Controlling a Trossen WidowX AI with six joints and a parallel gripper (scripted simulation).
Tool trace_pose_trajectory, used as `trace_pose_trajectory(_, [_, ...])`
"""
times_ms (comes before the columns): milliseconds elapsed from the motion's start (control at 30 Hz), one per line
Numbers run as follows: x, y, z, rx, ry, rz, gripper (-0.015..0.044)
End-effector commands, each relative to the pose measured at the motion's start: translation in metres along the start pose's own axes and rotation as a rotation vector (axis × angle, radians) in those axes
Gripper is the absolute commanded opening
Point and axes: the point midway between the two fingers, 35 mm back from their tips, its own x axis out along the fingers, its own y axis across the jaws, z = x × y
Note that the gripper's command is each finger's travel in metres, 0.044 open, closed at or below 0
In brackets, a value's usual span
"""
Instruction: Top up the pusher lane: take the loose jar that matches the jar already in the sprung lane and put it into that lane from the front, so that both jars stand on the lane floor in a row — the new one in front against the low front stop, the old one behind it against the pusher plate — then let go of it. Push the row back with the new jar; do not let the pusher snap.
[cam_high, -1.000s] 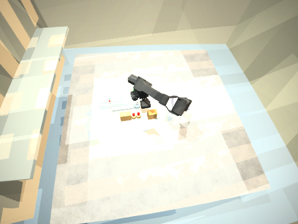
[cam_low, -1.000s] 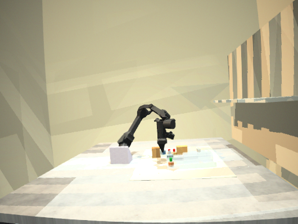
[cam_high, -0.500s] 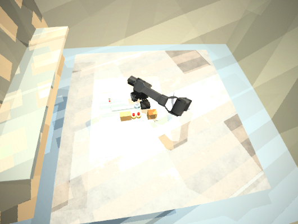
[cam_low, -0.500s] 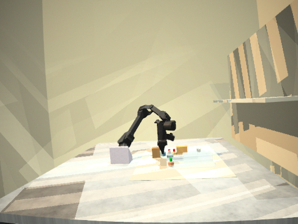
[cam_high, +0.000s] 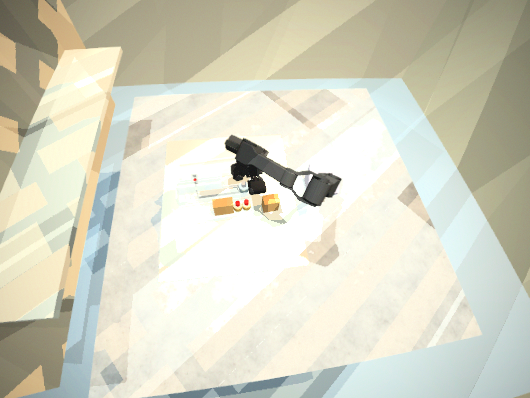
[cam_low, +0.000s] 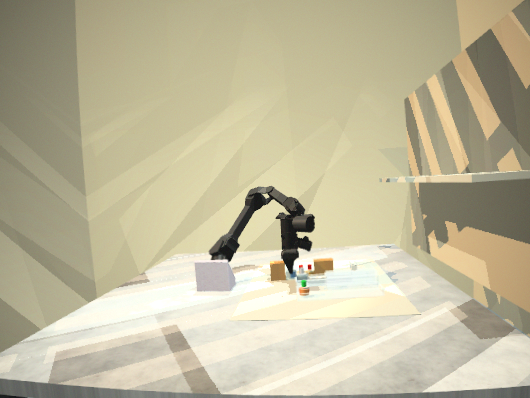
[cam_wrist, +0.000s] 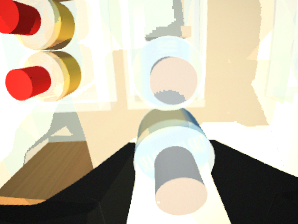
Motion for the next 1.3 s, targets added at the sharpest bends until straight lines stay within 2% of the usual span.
trace_pose_trajectory(0, [-0.001,0.0,0.005,-0.002,-0.008,0.0,0.0])
trace_pose_trajectory(1267, [-0.001,0.0,0.021,-0.003,-0.009,0.0,0.0])
